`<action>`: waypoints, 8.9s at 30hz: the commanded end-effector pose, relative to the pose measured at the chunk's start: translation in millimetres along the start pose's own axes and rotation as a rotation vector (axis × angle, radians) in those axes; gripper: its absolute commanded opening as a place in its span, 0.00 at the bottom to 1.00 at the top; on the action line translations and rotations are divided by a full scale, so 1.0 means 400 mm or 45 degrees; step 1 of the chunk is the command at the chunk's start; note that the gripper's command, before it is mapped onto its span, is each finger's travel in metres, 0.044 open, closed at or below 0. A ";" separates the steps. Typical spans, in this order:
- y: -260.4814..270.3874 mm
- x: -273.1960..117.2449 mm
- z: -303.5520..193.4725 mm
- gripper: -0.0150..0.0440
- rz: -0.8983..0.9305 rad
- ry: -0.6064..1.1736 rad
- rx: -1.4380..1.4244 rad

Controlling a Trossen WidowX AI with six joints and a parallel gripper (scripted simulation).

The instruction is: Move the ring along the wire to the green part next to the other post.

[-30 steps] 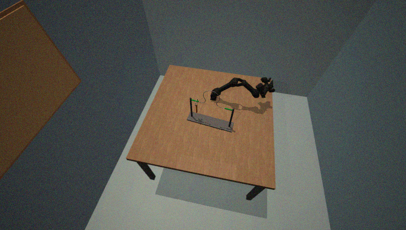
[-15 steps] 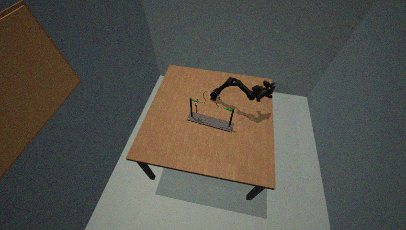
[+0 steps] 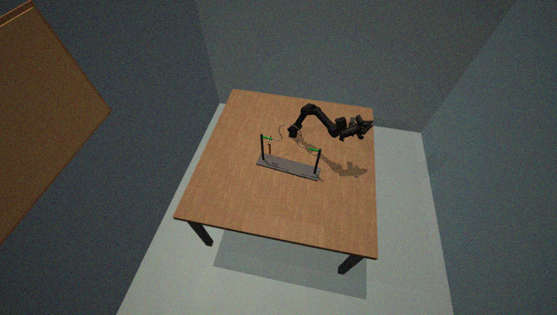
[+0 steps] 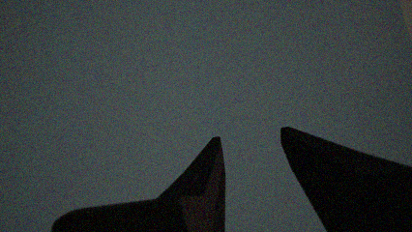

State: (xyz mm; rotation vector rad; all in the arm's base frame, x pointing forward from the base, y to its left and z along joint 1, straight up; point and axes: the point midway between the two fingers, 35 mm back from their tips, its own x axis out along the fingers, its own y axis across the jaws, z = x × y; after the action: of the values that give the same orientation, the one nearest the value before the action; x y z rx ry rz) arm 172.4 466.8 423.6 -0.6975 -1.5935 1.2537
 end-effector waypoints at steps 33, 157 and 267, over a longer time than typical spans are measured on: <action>-0.487 -0.659 -0.150 0.53 -0.617 1.047 0.619; 0.218 -1.553 0.467 0.53 -1.661 2.279 0.932; 0.170 -1.635 0.300 0.00 -1.657 2.271 0.928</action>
State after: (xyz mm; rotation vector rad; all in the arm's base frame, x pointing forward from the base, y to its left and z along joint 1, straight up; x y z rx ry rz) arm 301.6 -124.7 138.1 -0.0008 0.1611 -0.1125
